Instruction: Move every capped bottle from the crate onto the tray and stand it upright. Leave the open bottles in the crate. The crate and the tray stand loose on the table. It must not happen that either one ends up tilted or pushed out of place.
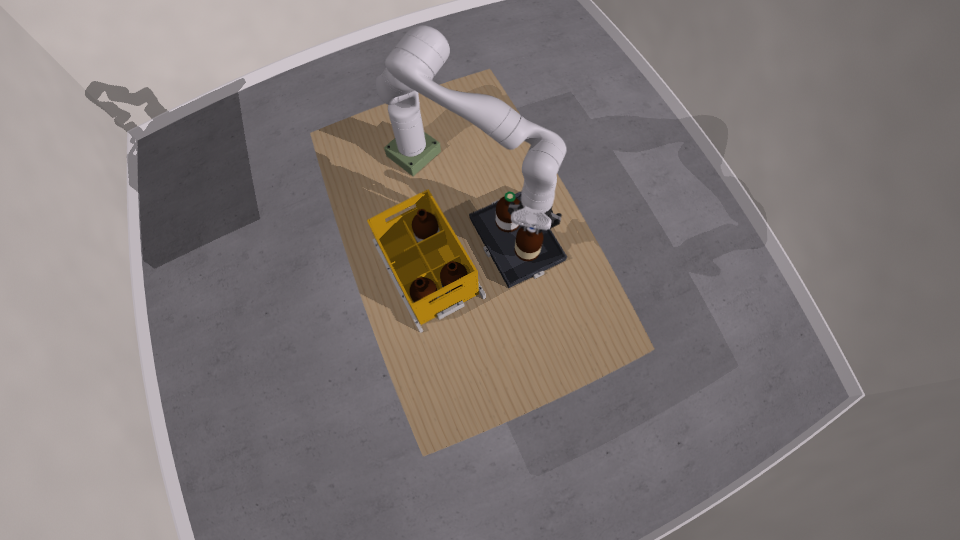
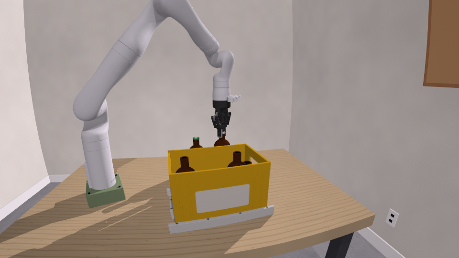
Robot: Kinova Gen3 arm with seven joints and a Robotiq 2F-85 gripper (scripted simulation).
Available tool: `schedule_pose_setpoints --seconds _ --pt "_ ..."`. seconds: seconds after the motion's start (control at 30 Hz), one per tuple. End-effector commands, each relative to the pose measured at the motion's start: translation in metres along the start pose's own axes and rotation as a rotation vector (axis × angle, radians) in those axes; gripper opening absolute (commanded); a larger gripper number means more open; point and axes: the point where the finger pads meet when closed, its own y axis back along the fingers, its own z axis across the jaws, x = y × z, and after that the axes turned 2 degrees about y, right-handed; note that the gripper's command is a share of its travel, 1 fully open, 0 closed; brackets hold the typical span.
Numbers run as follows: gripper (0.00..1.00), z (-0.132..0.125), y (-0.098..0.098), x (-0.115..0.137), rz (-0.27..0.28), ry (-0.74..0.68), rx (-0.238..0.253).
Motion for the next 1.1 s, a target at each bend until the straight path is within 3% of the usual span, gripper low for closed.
schedule_pose_setpoints --seconds 0.0,1.07 --pt "0.00 -0.0004 0.0003 0.0004 0.002 0.000 0.002" --pt "0.00 0.0006 -0.0077 0.0014 0.007 -0.003 -0.002"
